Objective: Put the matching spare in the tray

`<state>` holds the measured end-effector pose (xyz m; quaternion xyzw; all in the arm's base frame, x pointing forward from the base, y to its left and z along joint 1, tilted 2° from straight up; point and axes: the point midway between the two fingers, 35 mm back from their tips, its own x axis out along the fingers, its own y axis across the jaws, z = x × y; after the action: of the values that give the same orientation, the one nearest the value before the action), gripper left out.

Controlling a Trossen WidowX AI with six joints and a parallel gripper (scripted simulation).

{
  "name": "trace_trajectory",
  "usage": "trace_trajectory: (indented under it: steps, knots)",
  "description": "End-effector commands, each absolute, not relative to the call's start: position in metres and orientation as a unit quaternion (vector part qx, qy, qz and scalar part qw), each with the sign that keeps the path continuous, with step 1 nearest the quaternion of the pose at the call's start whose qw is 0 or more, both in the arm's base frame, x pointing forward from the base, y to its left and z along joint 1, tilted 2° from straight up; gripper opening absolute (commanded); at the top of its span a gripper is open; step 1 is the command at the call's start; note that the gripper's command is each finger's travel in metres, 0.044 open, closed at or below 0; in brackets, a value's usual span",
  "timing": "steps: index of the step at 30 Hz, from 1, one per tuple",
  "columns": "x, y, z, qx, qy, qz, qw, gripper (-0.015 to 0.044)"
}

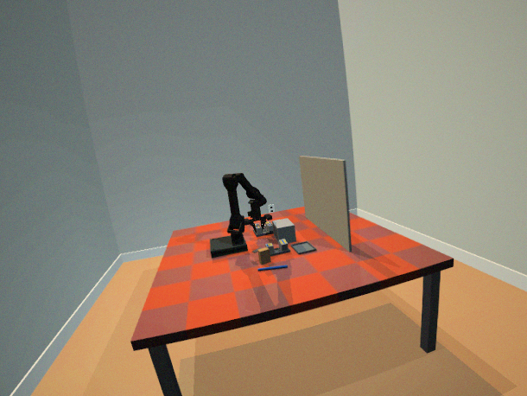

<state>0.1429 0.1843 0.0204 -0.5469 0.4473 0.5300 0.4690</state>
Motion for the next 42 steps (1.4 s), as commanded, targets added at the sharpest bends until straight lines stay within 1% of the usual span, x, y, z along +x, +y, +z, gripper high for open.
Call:
trace_trajectory:
  steps: [1, 5, 8, 9, 18, 31, 42]
  knots:
    - [0.143, 0.184, 0.021, -0.547, 0.447, 0.530, 0.469, 0.0123]
    - [0.143, 0.184, 0.021, -0.547, 0.447, 0.530, 0.469, 0.0096]
    - [0.143, 0.184, 0.021, -0.547, 0.447, 0.530, 0.469, 0.0017]
    - [0.143, 0.184, 0.021, -0.547, 0.447, 0.530, 0.469, 0.0000]
    - [0.143, 0.185, 0.024, -0.547, 0.447, 0.530, 0.469, 0.0000]
    - [0.140, 0.184, 0.098, -0.548, 0.448, 0.530, 0.467, 0.0000]
    - [0.140, 0.184, 0.097, -0.548, 0.450, 0.531, 0.464, 0.0000]
